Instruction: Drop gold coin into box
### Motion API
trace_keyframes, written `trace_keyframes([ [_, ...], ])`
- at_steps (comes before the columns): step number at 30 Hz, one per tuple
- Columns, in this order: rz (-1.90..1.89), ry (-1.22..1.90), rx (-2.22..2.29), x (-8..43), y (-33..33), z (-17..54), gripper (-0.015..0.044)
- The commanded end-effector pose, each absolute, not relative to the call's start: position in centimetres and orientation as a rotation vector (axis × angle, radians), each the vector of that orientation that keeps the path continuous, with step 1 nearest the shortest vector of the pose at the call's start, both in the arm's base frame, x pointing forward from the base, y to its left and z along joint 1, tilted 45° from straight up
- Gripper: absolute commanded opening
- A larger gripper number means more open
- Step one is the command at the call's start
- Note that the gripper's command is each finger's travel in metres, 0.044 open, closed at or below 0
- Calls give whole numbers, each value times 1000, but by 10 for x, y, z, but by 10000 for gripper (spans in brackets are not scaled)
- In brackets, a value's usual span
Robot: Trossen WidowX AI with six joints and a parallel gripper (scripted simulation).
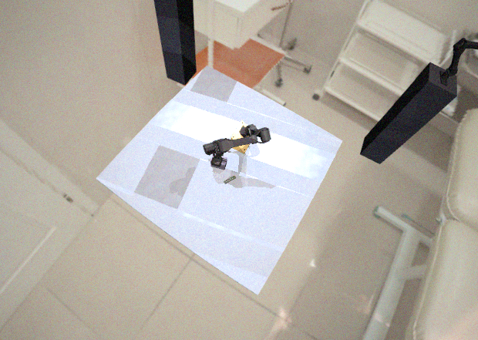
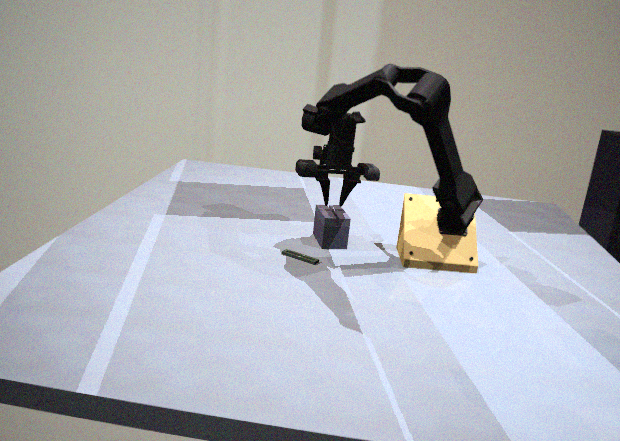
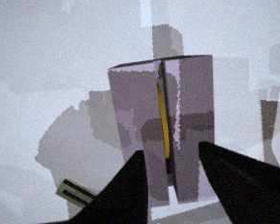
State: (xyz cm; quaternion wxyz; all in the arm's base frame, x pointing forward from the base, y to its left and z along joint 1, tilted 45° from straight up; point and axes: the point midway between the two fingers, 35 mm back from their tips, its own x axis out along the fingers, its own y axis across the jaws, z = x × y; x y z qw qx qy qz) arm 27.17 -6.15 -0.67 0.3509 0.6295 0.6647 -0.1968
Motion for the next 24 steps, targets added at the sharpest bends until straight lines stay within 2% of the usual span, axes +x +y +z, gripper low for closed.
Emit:
trace_keyframes([
  [1, -509, 1721, 1629, 272, -62, -6, 187],
  [11, -511, 1722, 1633, 269, -89, 22, 440],
  [24, -511, 1725, 1638, 266, -104, 38, 440],
])
